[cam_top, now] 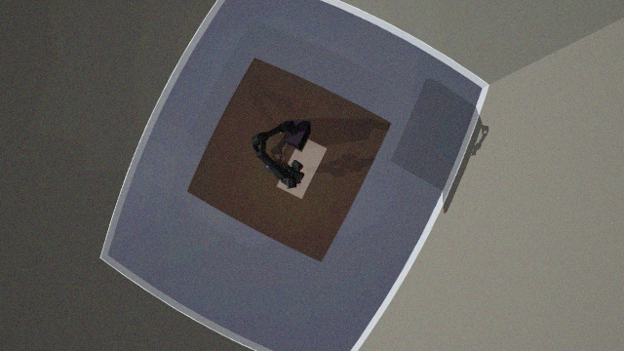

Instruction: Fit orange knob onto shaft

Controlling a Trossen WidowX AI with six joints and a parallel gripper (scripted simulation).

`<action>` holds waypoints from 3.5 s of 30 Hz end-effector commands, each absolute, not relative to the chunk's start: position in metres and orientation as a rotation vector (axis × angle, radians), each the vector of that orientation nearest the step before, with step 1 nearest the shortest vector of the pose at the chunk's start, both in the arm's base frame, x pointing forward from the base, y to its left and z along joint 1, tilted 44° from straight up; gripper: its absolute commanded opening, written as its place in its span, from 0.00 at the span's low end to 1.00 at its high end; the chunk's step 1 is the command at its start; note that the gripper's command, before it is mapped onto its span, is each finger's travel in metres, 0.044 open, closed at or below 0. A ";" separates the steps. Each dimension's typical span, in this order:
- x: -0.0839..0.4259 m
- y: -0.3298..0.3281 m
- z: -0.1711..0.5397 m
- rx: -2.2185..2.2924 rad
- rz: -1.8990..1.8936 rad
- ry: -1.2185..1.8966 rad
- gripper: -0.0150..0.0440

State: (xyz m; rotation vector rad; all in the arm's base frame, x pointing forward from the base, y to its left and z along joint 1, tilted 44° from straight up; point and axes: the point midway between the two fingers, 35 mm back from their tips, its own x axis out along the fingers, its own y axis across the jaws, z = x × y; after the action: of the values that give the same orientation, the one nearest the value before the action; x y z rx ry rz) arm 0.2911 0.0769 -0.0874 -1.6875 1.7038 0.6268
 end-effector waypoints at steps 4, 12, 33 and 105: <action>0.294 0.098 -0.068 -1.678 0.624 1.687 0.25; 0.293 0.116 -0.050 -1.677 0.624 1.687 0.25; 0.287 0.143 -0.017 -1.678 0.622 1.690 0.25; 0.335 -0.036 0.068 -1.687 0.606 1.698 0.25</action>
State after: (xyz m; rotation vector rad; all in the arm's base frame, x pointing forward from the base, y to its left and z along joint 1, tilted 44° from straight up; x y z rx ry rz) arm 0.3356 -0.0306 0.0706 -1.6796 1.6961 0.6069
